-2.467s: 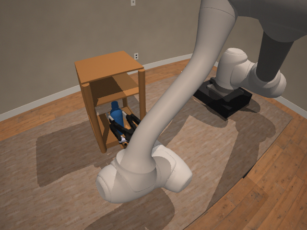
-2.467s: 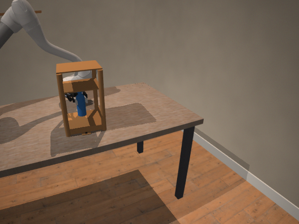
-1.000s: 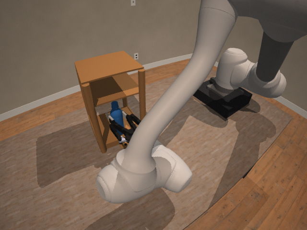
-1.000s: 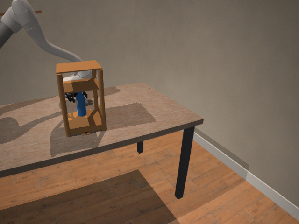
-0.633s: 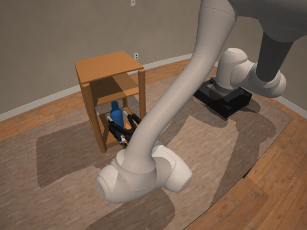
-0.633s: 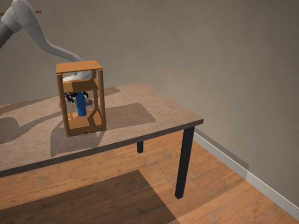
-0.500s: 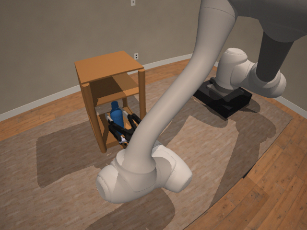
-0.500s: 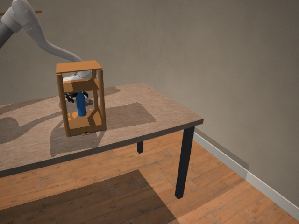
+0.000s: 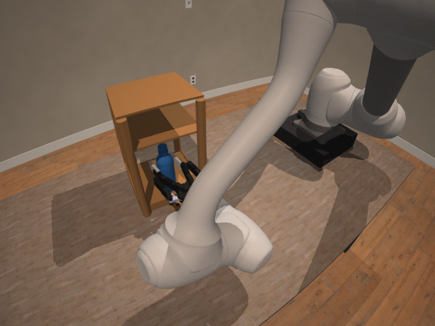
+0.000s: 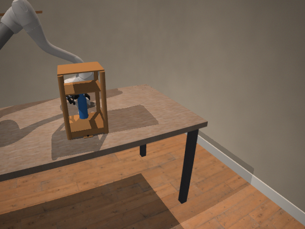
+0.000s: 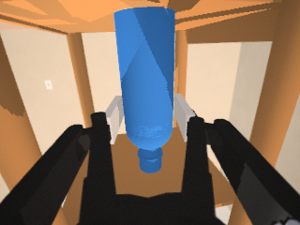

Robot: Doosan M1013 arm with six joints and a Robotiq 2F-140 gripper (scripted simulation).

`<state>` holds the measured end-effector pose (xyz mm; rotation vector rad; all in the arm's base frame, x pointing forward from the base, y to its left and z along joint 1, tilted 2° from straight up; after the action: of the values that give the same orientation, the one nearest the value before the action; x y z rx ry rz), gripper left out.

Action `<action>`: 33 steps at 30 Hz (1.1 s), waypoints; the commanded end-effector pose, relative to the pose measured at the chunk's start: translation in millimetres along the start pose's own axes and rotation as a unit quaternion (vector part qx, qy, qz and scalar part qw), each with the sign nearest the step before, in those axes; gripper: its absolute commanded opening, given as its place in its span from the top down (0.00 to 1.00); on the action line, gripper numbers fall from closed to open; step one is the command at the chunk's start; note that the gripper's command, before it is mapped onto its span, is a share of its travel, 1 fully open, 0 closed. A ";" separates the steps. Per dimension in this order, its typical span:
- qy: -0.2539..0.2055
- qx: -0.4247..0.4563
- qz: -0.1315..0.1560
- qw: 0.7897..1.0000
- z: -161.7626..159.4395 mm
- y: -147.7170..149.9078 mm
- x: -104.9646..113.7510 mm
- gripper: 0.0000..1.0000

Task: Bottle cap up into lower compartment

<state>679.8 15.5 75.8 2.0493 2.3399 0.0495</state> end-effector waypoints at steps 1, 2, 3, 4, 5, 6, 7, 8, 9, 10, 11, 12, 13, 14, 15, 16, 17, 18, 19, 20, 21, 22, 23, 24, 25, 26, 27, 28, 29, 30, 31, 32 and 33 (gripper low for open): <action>0.000 0.000 0.000 1.000 -0.2 0.0 0.4 0.57; 0.000 0.000 0.000 1.000 -0.2 0.0 0.6 0.57; 0.000 0.000 0.000 1.000 -0.2 0.0 0.9 0.57; 0.000 0.000 0.000 1.000 -0.2 0.0 1.1 0.57; 0.000 0.000 0.000 1.000 -0.2 0.0 1.4 0.57; 0.000 0.000 0.000 1.000 -0.2 0.0 1.8 0.57; 0.000 0.000 0.000 1.000 -0.2 0.0 2.1 0.57; 0.000 0.000 0.000 1.000 -0.2 0.0 2.5 0.57; 0.000 0.000 0.000 1.000 -0.2 0.0 2.9 0.57; 0.000 0.000 0.000 1.000 -0.2 0.0 3.4 0.57; 0.000 0.000 0.000 1.000 -0.2 0.0 3.9 0.57; 0.000 0.000 0.000 1.000 -0.2 0.0 4.4 0.57; 0.000 0.000 0.000 1.000 -0.2 0.0 4.4 0.57; 0.000 0.000 0.000 1.000 -0.2 0.0 4.4 0.57; 0.000 0.000 0.000 1.000 -0.2 0.0 4.9 0.57; 0.000 0.000 0.000 1.000 -0.2 0.0 5.4 0.57; 0.000 0.000 0.000 1.000 -0.2 0.0 6.0 0.57; 0.000 0.000 0.000 1.000 -0.2 0.0 6.7 0.57; 0.000 0.000 0.000 1.000 -0.2 0.0 7.3 0.57; 0.000 0.000 0.000 1.000 -0.2 0.0 8.0 0.57; 0.000 0.000 0.000 1.000 -0.2 0.0 8.7 0.57; 0.000 0.000 0.000 1.000 -0.2 0.0 9.4 0.57; 0.000 0.000 0.000 1.000 -0.2 0.0 10.2 0.57; 0.000 0.000 0.000 1.000 -0.2 0.0 10.9 0.57; 0.000 0.000 0.000 1.000 -0.2 0.0 11.7 0.57; 0.000 0.000 0.000 1.000 -0.2 0.0 12.6 0.57; 0.000 0.000 0.000 1.000 -0.2 0.0 13.4 0.57; 0.000 0.000 0.000 1.000 -0.2 0.0 14.3 0.57; 0.000 0.000 0.000 1.000 -0.2 0.0 15.2 0.57; 0.000 0.000 0.000 1.000 -0.2 0.0 15.2 0.57; 0.000 0.000 0.000 1.000 -0.2 0.0 15.2 0.57; 0.000 0.000 0.000 1.000 -0.2 0.0 16.1 0.57; 0.000 0.000 0.000 1.000 -0.2 0.0 17.0 0.57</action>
<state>677.7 31.2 75.7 2.0493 2.3400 0.0495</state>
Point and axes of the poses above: the point where the finger pads meet when closed, its own x axis back along the fingers, its own y axis across the jaws, z = x × y, the point moved 6 cm from there along x, back along the fingers, and after that the axes turned 1 degree about -x, right-handed, at the moved point
